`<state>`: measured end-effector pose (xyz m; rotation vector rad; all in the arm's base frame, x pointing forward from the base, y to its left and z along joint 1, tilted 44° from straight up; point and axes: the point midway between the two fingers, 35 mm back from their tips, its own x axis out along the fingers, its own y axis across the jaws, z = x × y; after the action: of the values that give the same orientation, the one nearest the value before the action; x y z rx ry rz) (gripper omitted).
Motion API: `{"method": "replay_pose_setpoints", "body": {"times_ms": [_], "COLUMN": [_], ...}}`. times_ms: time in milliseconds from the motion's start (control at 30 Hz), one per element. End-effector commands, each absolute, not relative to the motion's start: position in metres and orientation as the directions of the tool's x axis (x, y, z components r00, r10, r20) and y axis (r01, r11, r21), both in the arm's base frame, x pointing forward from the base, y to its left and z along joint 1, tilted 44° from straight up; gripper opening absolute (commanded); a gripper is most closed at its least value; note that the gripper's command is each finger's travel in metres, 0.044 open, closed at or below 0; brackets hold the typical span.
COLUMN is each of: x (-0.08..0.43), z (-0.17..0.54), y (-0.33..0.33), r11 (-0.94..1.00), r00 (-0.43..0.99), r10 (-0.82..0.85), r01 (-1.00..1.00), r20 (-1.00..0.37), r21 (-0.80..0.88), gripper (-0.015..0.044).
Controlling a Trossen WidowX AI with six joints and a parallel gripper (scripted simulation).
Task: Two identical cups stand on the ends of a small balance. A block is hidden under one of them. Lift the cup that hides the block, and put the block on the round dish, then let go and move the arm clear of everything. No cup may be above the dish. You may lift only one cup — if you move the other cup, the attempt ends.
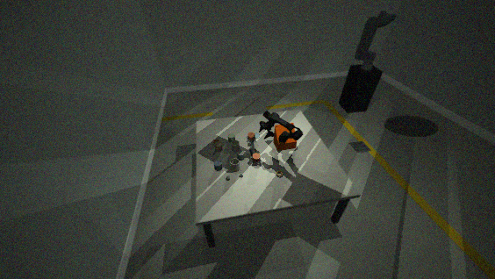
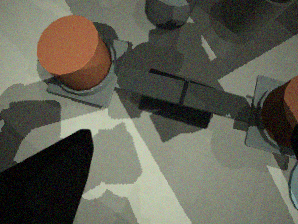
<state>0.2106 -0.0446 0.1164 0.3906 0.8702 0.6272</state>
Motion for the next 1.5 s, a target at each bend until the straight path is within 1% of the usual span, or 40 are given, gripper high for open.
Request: {"method": "replay_pose_setpoints", "body": {"times_ms": [0, 400, 833, 1067, 1267, 1467], "x": [0.222, 0.246, 0.272, 0.281, 0.287, 0.287], "z": [0.117, 0.119, 0.124, 0.126, 0.128, 0.128], "y": [-0.036, 0.002, 0.051, 0.083, 0.112, 0.116], "r11": [0.73, 0.594, 0.3, 0.101, -0.074, -0.094], "r00": [0.42, 0.255, 0.084, -0.001, -0.067, -0.074], "r10": [0.68, 0.724, 0.726, 0.71, 0.689, 0.687], "r01": [-0.461, -0.703, -0.932, -0.989, -0.997, -0.996], "r20": [-0.601, -0.641, -0.683, -0.704, -0.721, -0.723], "r21": [0.505, 0.391, 0.205, 0.104, 0.022, 0.013], "gripper": [0.044, 0.044, 0.044, 0.044, 0.044, 0.044]}}
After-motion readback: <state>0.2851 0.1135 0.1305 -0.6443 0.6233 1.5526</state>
